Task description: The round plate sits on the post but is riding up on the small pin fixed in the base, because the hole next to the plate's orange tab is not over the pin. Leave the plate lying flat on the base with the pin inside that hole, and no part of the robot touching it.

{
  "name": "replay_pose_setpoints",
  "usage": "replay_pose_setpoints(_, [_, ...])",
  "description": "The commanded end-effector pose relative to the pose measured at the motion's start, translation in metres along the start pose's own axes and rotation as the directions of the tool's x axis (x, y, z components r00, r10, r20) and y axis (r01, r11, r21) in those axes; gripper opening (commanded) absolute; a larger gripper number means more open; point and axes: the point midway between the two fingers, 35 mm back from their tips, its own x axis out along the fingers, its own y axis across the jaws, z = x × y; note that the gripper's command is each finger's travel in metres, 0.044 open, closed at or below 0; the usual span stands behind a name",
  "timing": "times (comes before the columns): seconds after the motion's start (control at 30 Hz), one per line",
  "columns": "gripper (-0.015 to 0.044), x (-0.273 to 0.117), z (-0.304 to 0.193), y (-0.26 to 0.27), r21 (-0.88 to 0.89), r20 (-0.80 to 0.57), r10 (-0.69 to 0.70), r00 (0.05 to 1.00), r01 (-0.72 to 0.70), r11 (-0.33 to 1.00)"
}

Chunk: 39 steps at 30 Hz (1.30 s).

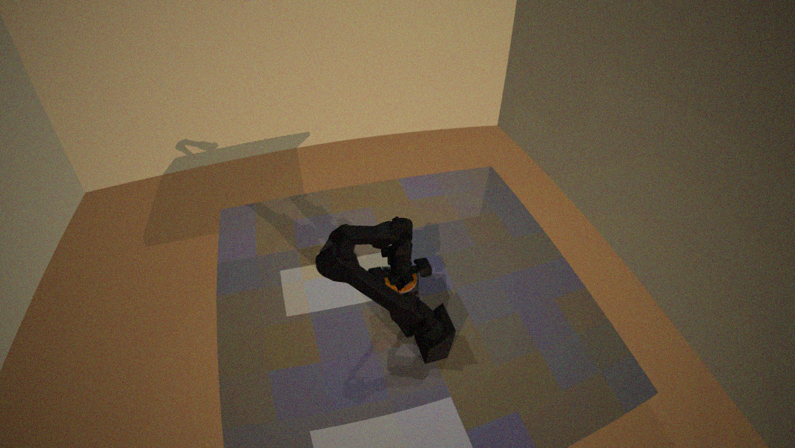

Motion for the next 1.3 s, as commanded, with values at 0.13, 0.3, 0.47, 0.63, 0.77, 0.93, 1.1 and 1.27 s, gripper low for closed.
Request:
replay_pose_setpoints(0.13, [0.0000,0.001,-0.004,-0.010,0.000,-0.008,-0.006,1.000,0.006,1.000])
replay_pose_setpoints(0.3, [0.0000,0.001,-0.004,-0.016,0.000,-0.008,-0.006,1.000,0.006,1.000])
replay_pose_setpoints(0.47, [0.0000,0.001,-0.004,-0.021,0.000,-0.008,-0.007,1.000,0.007,1.000])
replay_pose_setpoints(0.63, [0.0000,0.000,-0.003,-0.028,0.000,-0.008,-0.007,1.000,0.007,1.000])
replay_pose_setpoints(0.77, [0.0000,0.000,-0.002,-0.033,0.000,-0.008,-0.007,1.000,0.007,1.000])
replay_pose_setpoints(0.93, [0.0000,-0.001,0.000,-0.039,0.000,-0.007,-0.008,1.000,0.008,1.000])
replay_pose_setpoints(1.1, [0.0000,-0.002,0.002,-0.045,0.000,-0.007,-0.008,1.000,0.008,1.000])
replay_pose_setpoints(1.27, [0.0000,-0.003,0.006,-0.051,-0.001,-0.007,-0.008,1.000,0.008,1.000])
